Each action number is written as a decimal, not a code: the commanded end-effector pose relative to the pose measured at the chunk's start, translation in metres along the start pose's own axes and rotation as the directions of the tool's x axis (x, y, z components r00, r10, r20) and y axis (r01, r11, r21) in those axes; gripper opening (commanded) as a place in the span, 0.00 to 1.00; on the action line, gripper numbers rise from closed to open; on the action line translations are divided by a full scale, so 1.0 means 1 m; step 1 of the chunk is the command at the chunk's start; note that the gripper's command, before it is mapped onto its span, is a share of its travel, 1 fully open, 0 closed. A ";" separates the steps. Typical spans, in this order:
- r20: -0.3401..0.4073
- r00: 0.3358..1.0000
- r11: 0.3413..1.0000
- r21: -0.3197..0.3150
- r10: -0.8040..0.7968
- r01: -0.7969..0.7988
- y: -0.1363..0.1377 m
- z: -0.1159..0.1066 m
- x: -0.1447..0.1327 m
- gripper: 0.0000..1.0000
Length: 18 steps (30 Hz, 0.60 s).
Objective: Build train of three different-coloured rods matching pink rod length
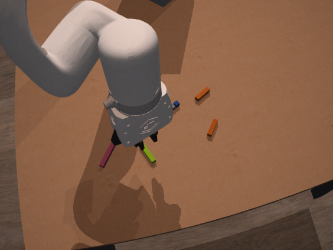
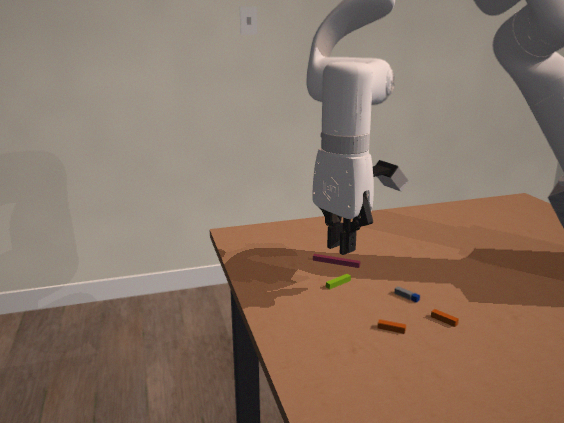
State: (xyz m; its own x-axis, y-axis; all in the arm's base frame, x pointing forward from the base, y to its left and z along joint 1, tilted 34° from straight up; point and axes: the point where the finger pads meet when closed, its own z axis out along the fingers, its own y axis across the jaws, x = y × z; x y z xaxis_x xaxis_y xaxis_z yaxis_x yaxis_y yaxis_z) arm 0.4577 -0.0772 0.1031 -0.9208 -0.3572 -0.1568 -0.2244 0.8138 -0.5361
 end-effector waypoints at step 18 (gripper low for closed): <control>0.002 1.000 1.000 0.000 0.000 0.000 -0.001 0.005 -0.001 0.24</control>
State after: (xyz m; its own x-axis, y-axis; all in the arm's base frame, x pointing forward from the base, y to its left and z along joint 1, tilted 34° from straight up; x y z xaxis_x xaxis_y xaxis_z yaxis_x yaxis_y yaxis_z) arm 0.4590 -0.0790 0.1001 -0.9209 -0.3571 -0.1563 -0.2247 0.8139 -0.5358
